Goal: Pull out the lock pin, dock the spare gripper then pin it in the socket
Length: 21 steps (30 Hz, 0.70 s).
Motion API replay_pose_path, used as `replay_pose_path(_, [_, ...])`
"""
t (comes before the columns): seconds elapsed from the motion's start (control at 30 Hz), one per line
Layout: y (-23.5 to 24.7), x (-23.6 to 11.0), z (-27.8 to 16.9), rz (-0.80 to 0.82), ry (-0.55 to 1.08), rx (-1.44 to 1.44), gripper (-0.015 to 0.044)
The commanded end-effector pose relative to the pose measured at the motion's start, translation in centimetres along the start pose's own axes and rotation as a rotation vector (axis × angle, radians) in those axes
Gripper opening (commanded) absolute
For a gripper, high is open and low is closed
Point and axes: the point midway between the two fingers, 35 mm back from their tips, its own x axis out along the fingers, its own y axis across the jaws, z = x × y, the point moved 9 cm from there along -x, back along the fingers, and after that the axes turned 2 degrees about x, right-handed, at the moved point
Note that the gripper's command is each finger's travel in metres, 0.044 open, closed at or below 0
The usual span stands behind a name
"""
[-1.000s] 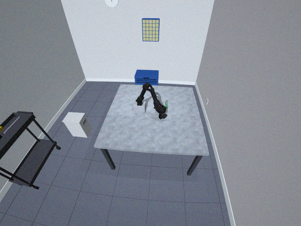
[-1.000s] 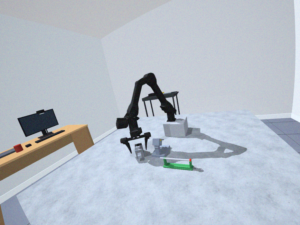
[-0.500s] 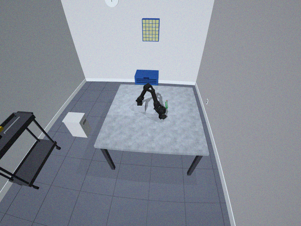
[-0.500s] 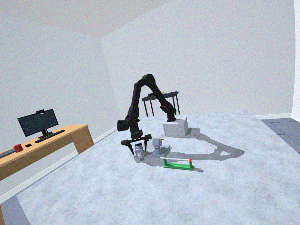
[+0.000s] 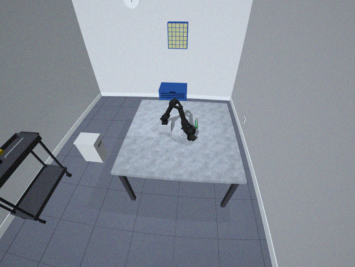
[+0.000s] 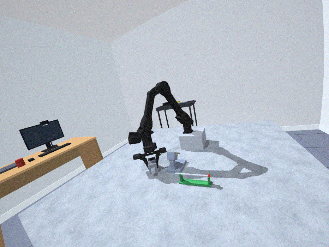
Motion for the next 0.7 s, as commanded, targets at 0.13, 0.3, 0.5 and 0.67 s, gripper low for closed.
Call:
replay_pose_path(0.13, [-0.4, -2.0, 1.4, -0.002, -0.001, 0.002, 0.0000])
replay_pose_path(0.3, [-0.5, -4.0, 2.6, -0.003, -0.001, 0.001, 0.0000])
replay_pose_path(0.5, [-0.4, -6.6, 4.1, -0.003, -0.001, 0.001, 0.0000])
replay_pose_path(0.67, [-0.1, -8.8, 5.2, -0.003, -0.001, 0.001, 0.0000])
